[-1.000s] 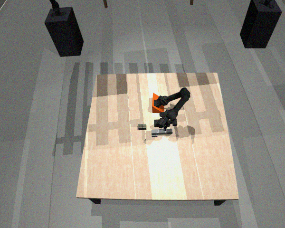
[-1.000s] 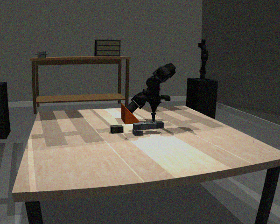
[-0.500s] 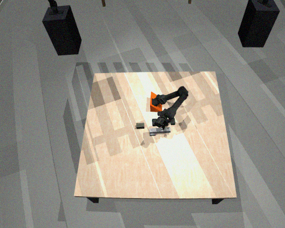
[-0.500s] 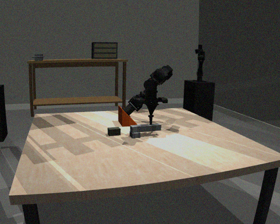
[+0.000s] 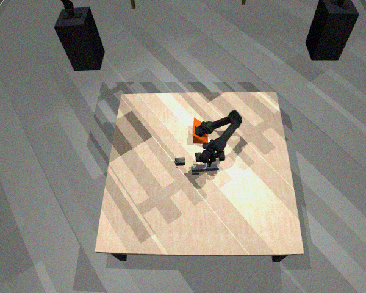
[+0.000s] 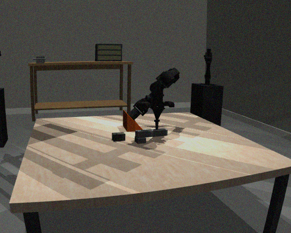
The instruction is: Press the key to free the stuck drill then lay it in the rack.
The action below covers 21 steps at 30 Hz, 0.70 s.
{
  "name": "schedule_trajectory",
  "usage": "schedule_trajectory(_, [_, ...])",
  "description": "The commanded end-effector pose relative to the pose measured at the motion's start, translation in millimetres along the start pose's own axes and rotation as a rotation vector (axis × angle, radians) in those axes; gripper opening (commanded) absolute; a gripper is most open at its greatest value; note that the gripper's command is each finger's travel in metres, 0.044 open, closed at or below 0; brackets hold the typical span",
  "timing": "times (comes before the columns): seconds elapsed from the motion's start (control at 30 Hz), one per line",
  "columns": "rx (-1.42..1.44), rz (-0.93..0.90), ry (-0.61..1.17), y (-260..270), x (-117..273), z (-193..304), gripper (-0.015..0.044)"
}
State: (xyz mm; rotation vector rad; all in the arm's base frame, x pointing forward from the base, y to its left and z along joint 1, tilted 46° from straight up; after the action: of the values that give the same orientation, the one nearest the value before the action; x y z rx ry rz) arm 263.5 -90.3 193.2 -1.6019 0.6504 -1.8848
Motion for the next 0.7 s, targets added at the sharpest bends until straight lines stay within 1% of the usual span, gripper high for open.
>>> schedule_trajectory(0.0, [-0.009,0.016,-0.03,-0.2,-11.1,-2.6,0.0])
schedule_trajectory(0.67, [-0.009,0.016,-0.03,-0.7,-17.1,-5.1,0.0])
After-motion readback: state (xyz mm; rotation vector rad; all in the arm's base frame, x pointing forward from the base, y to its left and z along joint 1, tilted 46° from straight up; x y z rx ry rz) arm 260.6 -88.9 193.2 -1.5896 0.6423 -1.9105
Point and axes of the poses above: the point midway between the two fingers, 35 mm back from their tips, its own x axis back along the fingers, its own y axis across the jaws, z = x × y, the point moved 10 cm from there along x, back along the fingers, and after that the axes turned 3 degrees about x, right-handed, at the moved point
